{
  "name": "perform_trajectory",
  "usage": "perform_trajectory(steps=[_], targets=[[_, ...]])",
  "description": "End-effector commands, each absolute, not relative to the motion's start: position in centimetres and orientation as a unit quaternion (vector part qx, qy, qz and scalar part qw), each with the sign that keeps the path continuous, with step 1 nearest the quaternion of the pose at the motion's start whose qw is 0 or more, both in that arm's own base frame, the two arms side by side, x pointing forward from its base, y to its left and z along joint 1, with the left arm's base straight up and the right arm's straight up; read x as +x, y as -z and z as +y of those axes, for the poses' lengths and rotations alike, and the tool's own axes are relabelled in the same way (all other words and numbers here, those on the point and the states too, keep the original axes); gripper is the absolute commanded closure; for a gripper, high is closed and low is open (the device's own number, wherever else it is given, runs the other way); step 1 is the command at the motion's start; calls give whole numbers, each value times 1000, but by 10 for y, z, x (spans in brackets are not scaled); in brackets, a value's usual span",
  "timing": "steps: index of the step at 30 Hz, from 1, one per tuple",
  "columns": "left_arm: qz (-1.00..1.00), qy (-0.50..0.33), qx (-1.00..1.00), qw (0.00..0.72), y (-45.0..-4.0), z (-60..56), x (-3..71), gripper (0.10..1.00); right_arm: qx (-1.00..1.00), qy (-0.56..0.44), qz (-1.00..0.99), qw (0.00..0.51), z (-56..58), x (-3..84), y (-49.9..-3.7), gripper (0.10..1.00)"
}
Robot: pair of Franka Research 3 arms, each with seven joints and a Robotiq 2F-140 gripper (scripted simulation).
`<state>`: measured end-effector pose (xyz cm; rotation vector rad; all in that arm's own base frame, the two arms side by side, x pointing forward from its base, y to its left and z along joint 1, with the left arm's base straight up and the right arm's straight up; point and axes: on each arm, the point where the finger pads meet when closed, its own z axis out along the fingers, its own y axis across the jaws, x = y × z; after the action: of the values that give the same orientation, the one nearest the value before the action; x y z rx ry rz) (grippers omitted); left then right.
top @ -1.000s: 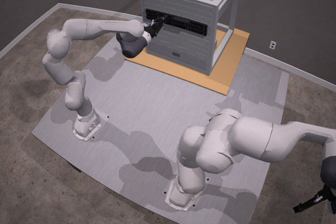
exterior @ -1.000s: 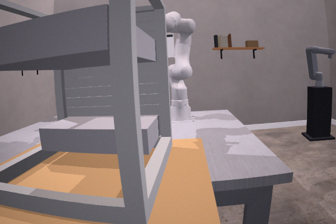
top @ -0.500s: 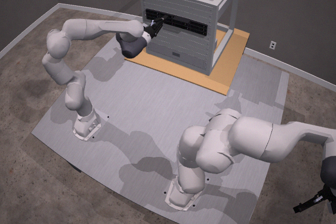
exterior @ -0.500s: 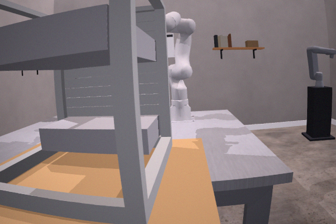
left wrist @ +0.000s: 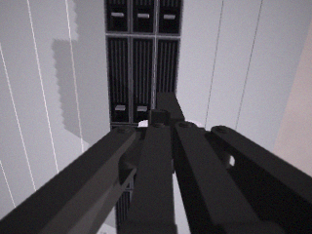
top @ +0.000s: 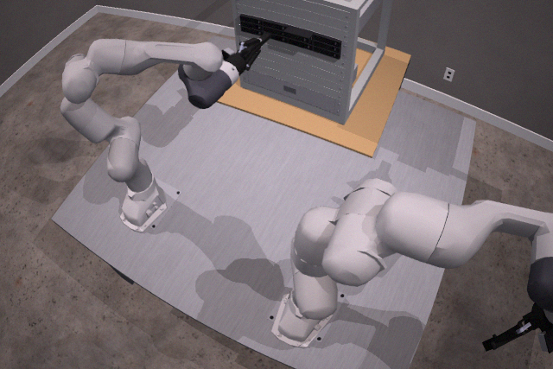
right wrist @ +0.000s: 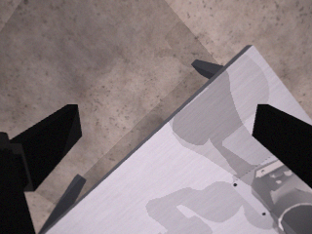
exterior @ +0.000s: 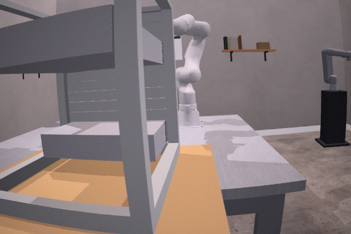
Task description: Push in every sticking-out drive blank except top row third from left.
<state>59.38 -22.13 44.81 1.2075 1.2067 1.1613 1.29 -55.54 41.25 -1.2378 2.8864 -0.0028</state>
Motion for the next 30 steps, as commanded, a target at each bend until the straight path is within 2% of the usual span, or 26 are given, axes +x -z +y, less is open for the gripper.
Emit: perform_trajectory(steps=[1, 20, 21, 30], targets=[[497, -497, 503, 503, -452, -216, 583, 999, -392, 0, 920, 0, -554, 11, -413, 98], [497, -497, 503, 503, -452, -216, 578, 999, -392, 0, 920, 0, -554, 11, -413, 98], [497, -497, 503, 503, -452, -216, 578, 98, -392, 0, 920, 0, -554, 11, -413, 98], [497, -497, 503, 503, -452, -216, 578, 98, -392, 0, 920, 0, -554, 11, -413, 98]])
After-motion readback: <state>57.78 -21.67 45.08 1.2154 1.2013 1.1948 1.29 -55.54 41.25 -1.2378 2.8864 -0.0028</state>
